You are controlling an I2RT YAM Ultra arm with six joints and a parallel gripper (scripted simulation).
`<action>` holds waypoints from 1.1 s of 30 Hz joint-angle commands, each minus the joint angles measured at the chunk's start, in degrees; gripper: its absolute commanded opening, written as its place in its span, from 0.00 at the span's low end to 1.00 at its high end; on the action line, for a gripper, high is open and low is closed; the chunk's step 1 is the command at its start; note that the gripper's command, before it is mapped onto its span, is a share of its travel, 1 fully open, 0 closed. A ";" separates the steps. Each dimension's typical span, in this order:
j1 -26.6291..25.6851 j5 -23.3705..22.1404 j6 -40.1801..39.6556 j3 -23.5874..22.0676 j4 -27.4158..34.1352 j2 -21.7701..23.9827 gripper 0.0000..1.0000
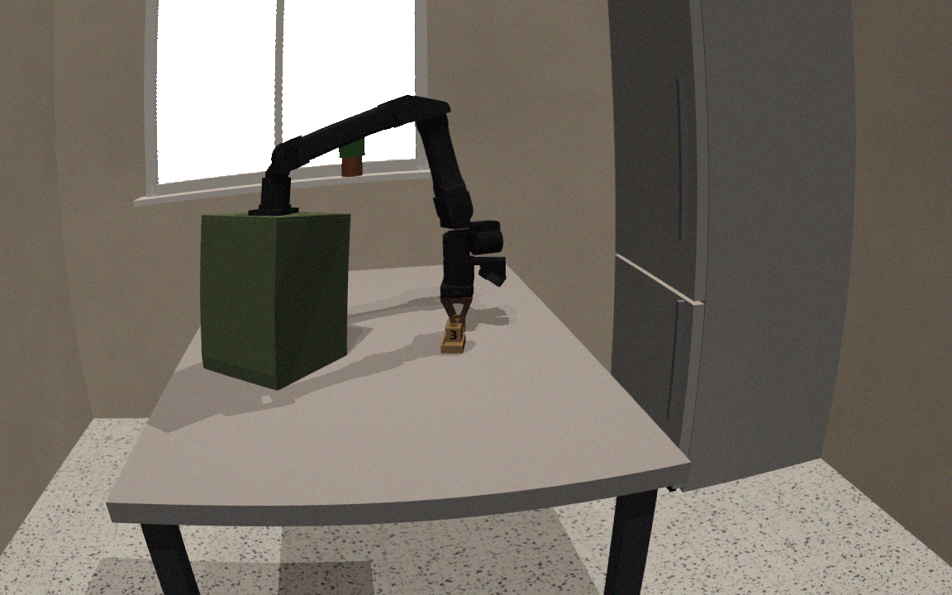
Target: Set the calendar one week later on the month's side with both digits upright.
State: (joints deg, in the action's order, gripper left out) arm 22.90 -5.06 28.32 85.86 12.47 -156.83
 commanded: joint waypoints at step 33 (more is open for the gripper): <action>-0.02 0.12 0.04 0.14 -0.06 0.54 0.47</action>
State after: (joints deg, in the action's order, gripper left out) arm 22.90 -5.06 28.34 85.86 12.47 -156.83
